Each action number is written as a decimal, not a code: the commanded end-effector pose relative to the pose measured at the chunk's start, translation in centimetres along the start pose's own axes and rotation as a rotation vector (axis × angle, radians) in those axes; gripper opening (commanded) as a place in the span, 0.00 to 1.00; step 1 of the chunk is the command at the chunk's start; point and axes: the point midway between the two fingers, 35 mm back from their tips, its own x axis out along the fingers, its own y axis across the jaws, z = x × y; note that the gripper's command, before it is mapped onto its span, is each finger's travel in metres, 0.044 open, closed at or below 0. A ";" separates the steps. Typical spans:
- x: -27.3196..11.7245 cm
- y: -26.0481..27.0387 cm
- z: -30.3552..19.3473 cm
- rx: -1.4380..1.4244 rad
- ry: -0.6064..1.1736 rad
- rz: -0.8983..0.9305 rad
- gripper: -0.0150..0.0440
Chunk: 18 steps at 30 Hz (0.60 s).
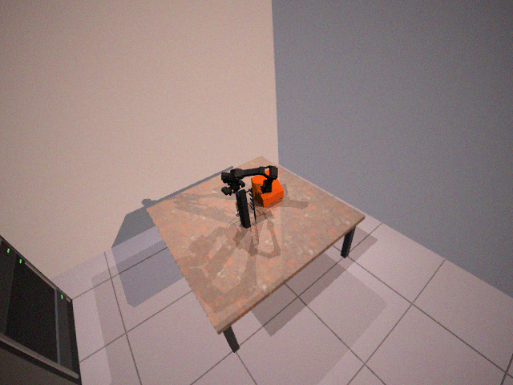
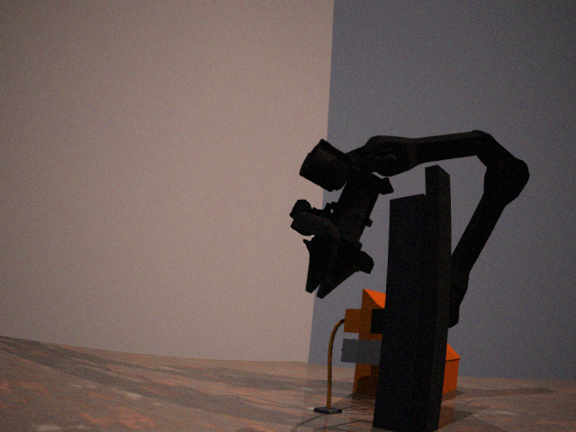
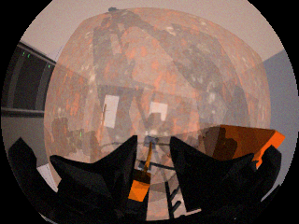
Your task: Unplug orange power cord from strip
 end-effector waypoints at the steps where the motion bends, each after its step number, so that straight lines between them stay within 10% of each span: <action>1: 0.8 0.7 -3.7 0.200 0.324 -0.156 0.53; 18: 0.7 0.8 -4.1 0.200 0.323 -0.156 0.53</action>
